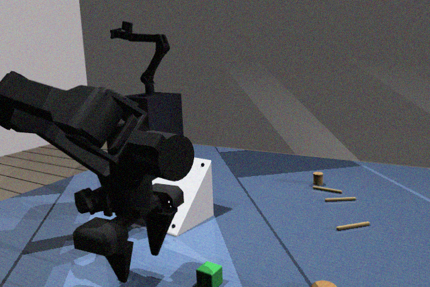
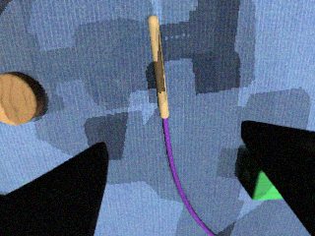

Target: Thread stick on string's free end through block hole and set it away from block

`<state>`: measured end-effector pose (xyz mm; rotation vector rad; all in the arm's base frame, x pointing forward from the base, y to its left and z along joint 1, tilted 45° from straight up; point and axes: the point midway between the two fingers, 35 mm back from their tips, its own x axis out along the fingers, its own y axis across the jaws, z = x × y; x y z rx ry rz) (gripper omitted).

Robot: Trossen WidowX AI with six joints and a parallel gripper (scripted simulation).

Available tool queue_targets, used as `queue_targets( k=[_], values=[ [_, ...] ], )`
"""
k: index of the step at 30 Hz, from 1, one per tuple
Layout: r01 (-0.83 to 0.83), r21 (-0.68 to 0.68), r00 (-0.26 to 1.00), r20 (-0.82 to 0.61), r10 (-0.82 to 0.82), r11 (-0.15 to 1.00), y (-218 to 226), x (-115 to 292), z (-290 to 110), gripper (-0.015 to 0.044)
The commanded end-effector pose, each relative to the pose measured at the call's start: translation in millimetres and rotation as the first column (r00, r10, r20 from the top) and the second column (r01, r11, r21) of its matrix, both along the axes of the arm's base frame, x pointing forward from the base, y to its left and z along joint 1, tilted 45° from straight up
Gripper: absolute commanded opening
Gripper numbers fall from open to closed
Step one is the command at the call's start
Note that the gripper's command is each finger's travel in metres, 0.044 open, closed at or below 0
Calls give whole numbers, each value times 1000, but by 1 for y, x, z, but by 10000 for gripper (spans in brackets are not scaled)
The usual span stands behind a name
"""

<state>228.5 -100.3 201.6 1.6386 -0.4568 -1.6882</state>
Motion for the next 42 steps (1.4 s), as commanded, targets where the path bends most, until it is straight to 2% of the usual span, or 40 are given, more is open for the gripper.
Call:
queue_targets(
  k=[1,7,20,42],
  values=[
    [7,-3,1000,4,-7,1000,-1,-1,0,282],
    [7,-3,1000,4,-7,1000,-1,-1,0,125],
    [7,-3,1000,4,-7,1000,-2,-1,-1,124],
    [8,-1,1000,5,-8,1000,-26,3,-25,124]
  ],
)
